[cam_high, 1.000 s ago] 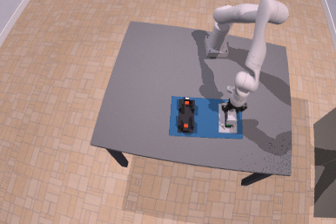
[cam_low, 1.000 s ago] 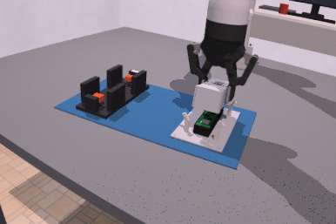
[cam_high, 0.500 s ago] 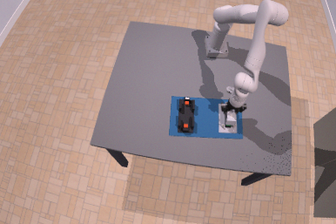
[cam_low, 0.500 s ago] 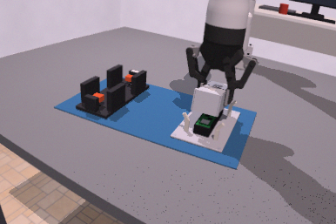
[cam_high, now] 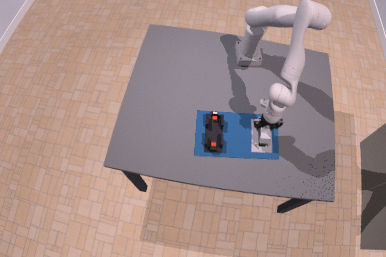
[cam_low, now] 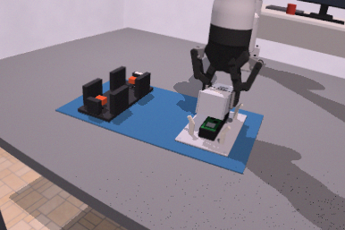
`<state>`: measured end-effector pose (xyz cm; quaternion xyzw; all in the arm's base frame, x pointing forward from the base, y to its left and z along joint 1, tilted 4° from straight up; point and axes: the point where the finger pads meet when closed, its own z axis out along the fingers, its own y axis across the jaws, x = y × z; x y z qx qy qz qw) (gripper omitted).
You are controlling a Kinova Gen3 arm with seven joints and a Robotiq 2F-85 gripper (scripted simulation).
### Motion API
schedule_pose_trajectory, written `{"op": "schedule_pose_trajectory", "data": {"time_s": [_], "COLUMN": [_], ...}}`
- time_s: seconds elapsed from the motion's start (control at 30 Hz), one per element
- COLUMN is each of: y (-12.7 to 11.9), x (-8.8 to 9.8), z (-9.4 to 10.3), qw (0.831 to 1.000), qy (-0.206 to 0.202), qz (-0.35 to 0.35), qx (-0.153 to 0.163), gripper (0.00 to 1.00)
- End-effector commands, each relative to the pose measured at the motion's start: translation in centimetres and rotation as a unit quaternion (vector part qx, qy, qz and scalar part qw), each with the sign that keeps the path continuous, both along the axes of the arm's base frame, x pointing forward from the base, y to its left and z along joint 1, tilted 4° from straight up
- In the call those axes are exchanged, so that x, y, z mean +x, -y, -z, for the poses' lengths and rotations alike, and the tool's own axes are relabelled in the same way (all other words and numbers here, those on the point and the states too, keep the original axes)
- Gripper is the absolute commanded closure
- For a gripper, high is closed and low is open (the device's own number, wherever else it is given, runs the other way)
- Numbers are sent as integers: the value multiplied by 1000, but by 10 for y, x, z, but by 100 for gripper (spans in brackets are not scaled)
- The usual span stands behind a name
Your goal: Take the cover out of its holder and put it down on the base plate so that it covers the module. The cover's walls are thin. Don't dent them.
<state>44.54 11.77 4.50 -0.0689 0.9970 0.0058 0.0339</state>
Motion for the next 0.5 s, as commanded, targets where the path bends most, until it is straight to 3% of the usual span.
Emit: {"op": "schedule_pose_trajectory", "data": {"time_s": [0.0, 0.47], "y": [0, -1], "x": [1, 1], "z": [-1, 9], "qw": [1000, 1000], "qy": [1, 1], "qz": [0, 0], "qx": [0, 0], "gripper": [100, 100]}}
